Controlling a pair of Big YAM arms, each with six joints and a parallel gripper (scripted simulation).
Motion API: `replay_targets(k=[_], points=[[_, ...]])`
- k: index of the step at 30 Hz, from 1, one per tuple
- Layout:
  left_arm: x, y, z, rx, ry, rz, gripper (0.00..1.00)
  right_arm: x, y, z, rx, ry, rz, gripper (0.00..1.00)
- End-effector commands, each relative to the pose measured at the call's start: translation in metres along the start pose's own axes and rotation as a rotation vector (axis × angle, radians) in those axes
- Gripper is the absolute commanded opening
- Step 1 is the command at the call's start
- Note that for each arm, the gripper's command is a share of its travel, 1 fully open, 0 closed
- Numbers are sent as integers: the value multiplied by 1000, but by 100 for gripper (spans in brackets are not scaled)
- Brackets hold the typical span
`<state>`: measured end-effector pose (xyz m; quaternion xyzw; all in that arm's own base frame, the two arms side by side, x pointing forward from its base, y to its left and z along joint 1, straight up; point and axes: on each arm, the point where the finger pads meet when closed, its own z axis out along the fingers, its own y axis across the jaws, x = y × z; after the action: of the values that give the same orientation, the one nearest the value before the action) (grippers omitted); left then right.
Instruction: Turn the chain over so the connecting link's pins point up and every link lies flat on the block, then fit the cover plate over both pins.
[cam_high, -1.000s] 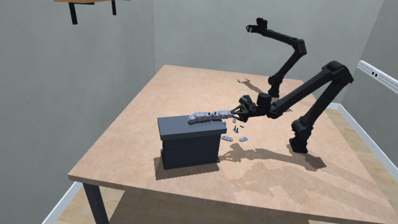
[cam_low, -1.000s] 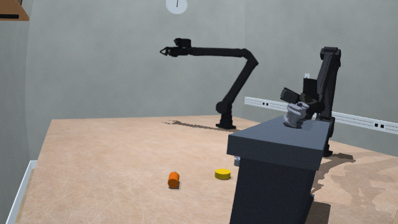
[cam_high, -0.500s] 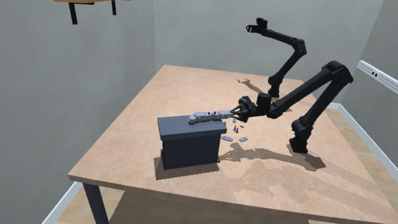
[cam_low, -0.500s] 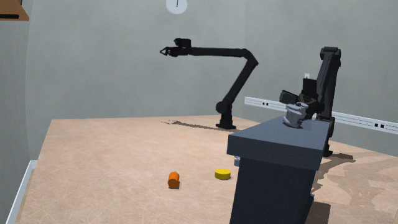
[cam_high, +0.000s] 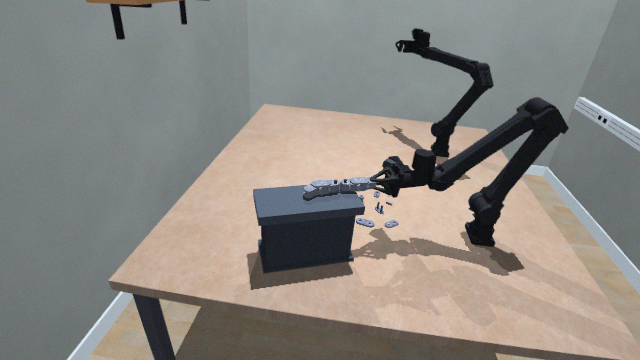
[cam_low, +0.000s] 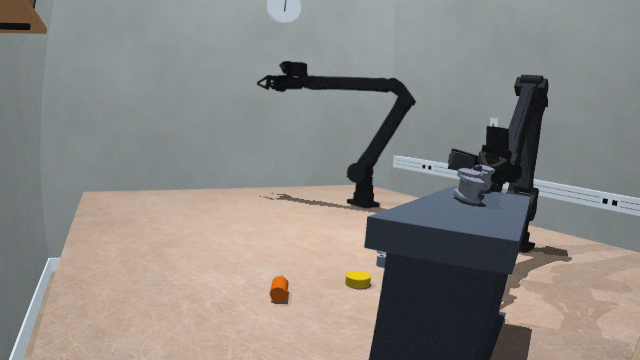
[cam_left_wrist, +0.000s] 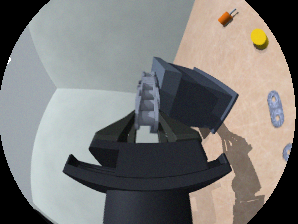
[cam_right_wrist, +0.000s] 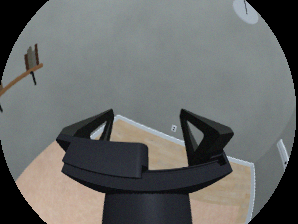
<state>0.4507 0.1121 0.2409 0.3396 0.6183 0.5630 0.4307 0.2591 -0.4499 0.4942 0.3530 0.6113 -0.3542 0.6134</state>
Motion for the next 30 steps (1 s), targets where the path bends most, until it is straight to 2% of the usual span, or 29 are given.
replay_targets(k=[1,14,15,18,30], points=[[-15,33,19,-78,-20,14,19,-44,4,2,-5,-64,0,100],[-15,27,18,-67,-15,91,19,-44,4,2,-5,-64,0,100],[-9,12,13,-29,-6,110,19,-44,4,2,-5,-64,0,100],[-14,21,15,-55,-13,124,19,-44,4,2,-5,-64,0,100],[-3,-15,-2,16,-4,171,19,-44,4,2,-5,-64,0,100]])
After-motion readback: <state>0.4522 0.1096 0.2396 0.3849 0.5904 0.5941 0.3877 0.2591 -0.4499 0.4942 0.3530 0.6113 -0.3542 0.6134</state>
